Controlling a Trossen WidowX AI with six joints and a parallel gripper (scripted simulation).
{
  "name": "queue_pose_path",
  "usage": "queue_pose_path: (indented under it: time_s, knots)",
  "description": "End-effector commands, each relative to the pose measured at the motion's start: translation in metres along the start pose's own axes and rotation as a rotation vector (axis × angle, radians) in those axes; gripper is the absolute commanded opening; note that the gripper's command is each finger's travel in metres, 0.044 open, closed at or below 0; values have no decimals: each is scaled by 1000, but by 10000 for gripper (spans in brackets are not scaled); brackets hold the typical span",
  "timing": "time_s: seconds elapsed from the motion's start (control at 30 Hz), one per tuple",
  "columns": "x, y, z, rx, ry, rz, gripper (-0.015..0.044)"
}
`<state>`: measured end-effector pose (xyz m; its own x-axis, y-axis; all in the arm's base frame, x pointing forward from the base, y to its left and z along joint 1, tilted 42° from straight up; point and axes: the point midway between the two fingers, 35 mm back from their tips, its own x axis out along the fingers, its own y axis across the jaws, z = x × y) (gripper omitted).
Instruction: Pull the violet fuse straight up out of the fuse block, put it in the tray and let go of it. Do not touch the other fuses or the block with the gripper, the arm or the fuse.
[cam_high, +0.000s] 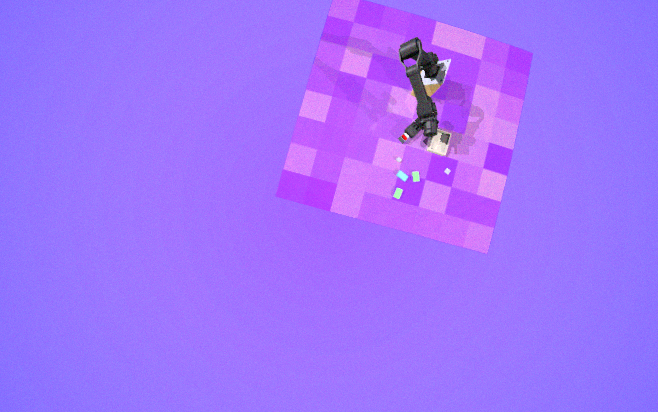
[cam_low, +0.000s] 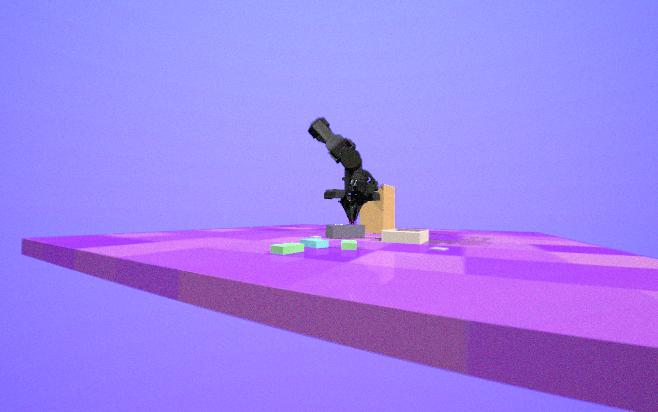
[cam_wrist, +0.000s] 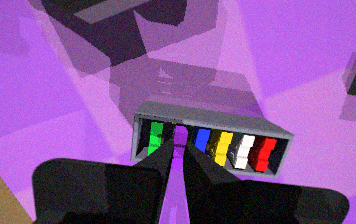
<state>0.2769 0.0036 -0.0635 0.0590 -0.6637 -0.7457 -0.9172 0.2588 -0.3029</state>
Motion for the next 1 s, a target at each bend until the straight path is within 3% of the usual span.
queue_pose_path:
  time_s: [0.0, 0.97]
  knots:
    - [-2, 0, 0, 5, -2, 3, 0]
    - [-16, 0, 0, 4, -1, 2, 0]
